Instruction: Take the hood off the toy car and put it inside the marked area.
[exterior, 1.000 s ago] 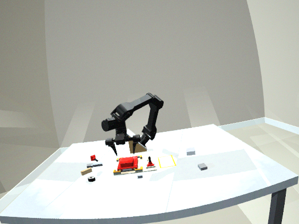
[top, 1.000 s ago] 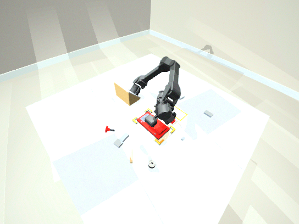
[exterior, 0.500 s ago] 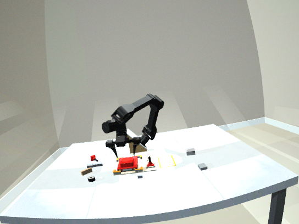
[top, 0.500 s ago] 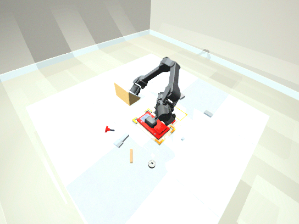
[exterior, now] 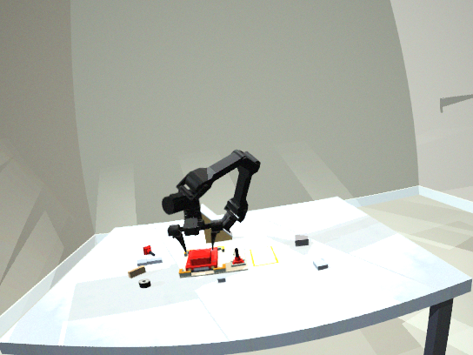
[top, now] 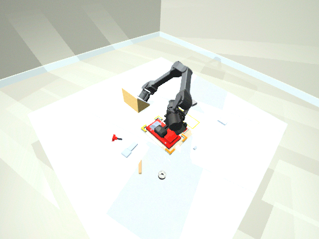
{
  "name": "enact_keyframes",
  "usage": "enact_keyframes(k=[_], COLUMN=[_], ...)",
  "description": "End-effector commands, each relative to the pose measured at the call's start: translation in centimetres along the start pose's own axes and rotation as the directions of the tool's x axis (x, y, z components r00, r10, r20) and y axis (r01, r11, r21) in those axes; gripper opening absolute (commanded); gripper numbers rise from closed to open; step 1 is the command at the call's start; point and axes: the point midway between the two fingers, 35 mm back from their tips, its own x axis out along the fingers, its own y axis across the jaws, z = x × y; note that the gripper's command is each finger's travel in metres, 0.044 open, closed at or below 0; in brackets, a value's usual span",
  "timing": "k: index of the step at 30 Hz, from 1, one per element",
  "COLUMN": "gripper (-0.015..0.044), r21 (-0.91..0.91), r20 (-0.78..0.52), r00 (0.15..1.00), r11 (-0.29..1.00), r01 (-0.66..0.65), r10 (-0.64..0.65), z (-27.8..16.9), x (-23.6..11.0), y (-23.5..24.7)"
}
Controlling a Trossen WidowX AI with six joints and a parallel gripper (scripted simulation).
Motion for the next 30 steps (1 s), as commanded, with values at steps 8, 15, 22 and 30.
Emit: enact_keyframes(k=[8,15,22,30], gripper=[0.044,0.044,0.044,0.044], r21=[0.003,0.003,0.003,0.003], r20=[-0.001,-0.001,-0.001,0.0], r00=[1.0,1.0,1.0,1.0], r11=[1.0,1.0,1.0,1.0], r01=[-0.005,-0.005,-0.005,-0.005], r10=[0.005,0.005,0.005,0.005], z=[-0.1,-0.1,-0.1,-0.1], x=[0.7,1.0,1.4,1.8], y=[0.1,0.1,0.1,0.1])
